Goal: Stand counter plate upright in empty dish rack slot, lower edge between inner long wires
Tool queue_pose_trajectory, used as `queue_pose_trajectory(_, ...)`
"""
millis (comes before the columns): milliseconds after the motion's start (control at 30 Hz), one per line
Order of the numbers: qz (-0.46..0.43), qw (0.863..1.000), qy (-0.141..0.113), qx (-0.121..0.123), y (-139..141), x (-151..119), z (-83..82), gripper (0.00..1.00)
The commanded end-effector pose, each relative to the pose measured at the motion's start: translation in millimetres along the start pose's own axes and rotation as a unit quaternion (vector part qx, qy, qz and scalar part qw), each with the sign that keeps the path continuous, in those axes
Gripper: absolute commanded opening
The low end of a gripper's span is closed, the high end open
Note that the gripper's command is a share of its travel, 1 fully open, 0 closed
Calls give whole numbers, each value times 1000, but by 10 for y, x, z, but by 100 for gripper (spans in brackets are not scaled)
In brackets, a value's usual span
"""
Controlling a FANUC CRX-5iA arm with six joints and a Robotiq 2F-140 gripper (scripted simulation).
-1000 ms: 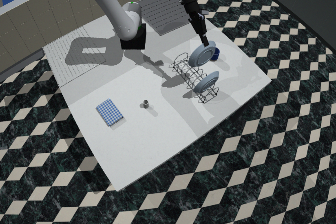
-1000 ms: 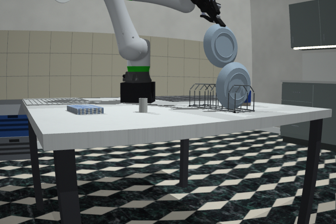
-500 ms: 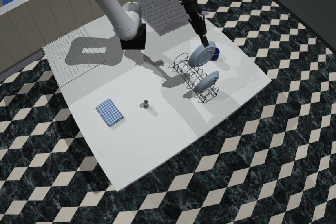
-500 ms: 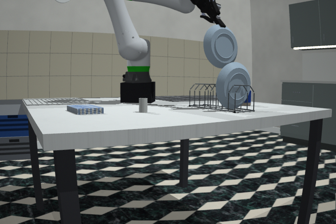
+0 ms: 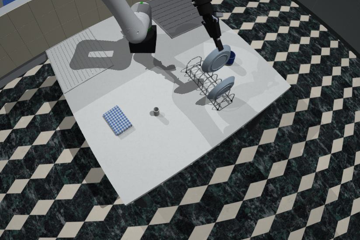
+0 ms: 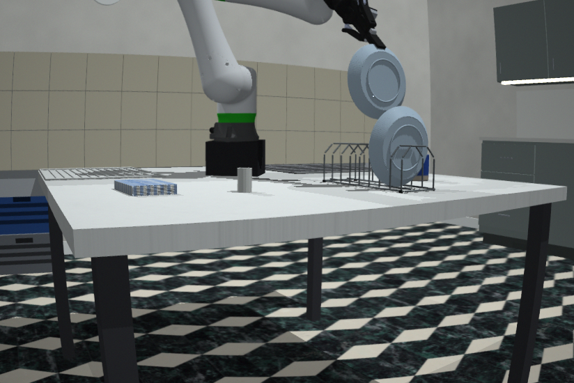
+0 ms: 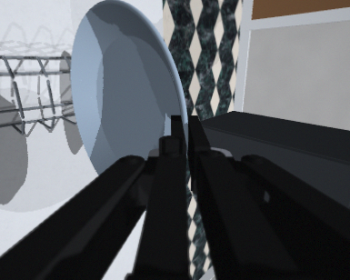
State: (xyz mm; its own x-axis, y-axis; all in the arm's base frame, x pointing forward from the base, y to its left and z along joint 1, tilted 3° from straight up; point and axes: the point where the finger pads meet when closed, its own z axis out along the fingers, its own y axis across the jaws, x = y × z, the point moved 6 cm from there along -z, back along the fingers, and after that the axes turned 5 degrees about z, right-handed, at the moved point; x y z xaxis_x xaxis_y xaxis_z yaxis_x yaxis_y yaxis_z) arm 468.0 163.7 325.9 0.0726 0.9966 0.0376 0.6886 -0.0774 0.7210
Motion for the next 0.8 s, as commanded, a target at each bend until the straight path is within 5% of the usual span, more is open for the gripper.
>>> queue_pose_trajectory(0,0,1000,0,-1,-22,0,26,10)
queue_pose_trajectory(767,0,1000,0,-1,-158,-12,167,10)
